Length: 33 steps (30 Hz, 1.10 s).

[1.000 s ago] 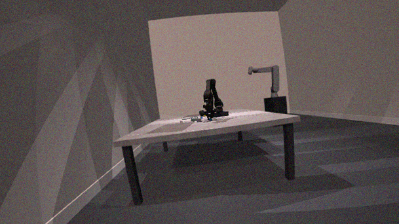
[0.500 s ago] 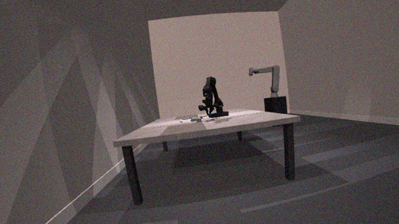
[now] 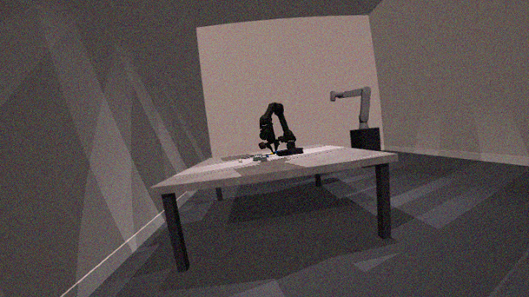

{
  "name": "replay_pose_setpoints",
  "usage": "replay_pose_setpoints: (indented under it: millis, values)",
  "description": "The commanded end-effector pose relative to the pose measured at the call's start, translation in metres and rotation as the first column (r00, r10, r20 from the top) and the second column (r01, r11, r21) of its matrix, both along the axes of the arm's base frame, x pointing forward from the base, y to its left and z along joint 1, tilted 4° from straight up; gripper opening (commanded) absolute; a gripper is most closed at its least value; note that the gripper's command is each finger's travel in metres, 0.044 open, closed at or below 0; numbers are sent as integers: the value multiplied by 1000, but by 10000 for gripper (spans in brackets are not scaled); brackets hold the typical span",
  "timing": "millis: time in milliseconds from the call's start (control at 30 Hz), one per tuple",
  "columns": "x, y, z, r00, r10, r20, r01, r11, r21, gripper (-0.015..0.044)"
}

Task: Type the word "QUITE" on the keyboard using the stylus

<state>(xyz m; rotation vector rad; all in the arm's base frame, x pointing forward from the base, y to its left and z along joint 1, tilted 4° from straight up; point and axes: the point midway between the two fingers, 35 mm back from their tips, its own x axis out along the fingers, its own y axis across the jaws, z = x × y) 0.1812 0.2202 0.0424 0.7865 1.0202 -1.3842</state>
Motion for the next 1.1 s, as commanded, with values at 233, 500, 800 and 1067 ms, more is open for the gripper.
replay_pose_setpoints:
  millis: [233,500,800,1067]
  values:
    - [17,-20,-1,983,-70,-171,100,979,176,0]
    - [32,-32,2,962,-91,-257,174,930,323,0]
    - [50,-46,8,947,-93,-308,243,834,495,0]
    - [67,-60,17,946,-87,-311,277,715,642,0]
